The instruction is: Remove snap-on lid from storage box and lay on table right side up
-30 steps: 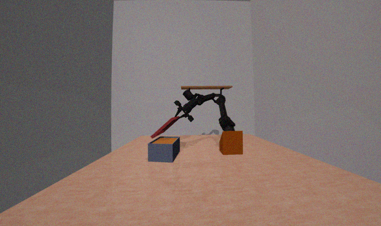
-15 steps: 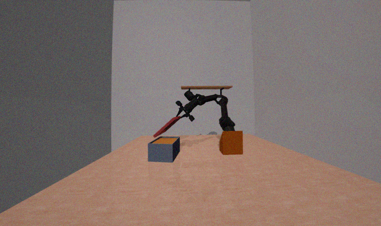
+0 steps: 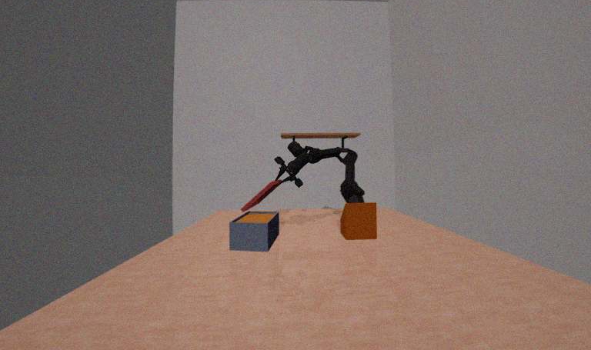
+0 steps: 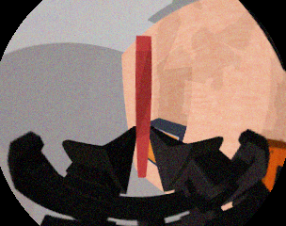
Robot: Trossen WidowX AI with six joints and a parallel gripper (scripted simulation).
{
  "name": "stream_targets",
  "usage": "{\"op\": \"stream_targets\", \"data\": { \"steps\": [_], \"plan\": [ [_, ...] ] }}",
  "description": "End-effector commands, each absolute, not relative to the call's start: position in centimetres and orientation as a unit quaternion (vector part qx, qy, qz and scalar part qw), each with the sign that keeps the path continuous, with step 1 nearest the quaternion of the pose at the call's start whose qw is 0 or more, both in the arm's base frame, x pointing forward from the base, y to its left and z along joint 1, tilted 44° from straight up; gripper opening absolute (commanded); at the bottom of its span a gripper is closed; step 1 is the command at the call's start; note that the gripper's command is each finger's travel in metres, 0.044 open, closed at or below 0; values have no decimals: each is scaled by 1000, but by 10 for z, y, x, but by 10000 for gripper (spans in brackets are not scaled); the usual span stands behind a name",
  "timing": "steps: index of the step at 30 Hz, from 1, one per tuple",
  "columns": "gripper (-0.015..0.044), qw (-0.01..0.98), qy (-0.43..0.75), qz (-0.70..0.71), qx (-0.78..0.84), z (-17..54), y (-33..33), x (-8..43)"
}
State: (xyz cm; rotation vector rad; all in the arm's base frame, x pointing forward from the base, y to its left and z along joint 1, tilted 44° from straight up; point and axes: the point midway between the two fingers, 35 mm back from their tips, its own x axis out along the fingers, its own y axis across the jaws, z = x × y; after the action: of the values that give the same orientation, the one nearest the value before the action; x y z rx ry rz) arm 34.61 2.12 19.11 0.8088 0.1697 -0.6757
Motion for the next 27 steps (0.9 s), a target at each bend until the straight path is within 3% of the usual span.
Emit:
{"op": "stream_targets", "data": {
  "steps": [1, 27],
  "plan": [
    [0, 862, 80, -317, 388, 199, 18, 345],
    [0, 862, 80, -317, 388, 234, -19, 333]
  ]
}}
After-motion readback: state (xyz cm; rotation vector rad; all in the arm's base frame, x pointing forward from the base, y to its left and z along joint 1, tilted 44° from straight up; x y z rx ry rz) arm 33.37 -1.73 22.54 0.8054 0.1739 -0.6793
